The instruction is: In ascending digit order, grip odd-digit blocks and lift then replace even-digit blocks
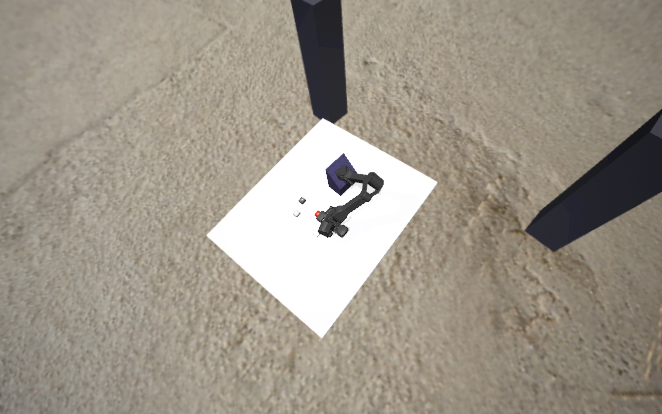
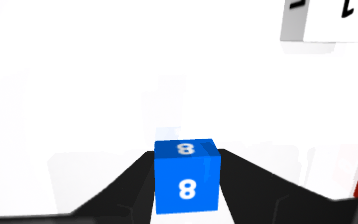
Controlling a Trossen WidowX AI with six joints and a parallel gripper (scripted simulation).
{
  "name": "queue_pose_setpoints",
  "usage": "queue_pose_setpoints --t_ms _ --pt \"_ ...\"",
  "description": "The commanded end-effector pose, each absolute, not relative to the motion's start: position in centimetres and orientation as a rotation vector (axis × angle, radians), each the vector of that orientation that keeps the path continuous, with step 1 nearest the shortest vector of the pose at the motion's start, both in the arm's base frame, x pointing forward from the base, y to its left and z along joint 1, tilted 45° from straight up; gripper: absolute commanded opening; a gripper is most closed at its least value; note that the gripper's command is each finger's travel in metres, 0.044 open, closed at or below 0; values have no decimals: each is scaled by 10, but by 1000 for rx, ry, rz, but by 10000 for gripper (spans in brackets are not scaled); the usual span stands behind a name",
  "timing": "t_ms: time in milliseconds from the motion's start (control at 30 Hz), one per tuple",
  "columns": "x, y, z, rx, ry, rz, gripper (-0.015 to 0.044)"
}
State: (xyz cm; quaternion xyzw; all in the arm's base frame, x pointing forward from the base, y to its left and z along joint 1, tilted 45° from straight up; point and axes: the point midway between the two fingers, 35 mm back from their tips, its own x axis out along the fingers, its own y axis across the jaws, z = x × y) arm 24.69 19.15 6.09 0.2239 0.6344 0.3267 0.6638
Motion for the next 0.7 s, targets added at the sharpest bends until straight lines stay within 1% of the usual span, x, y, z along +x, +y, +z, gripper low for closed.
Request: queue_pose_setpoints --t_ms 0,667 --pt "247 191 60 506 1434 732 120" --pt "248 180 71 505 1434 731 120"
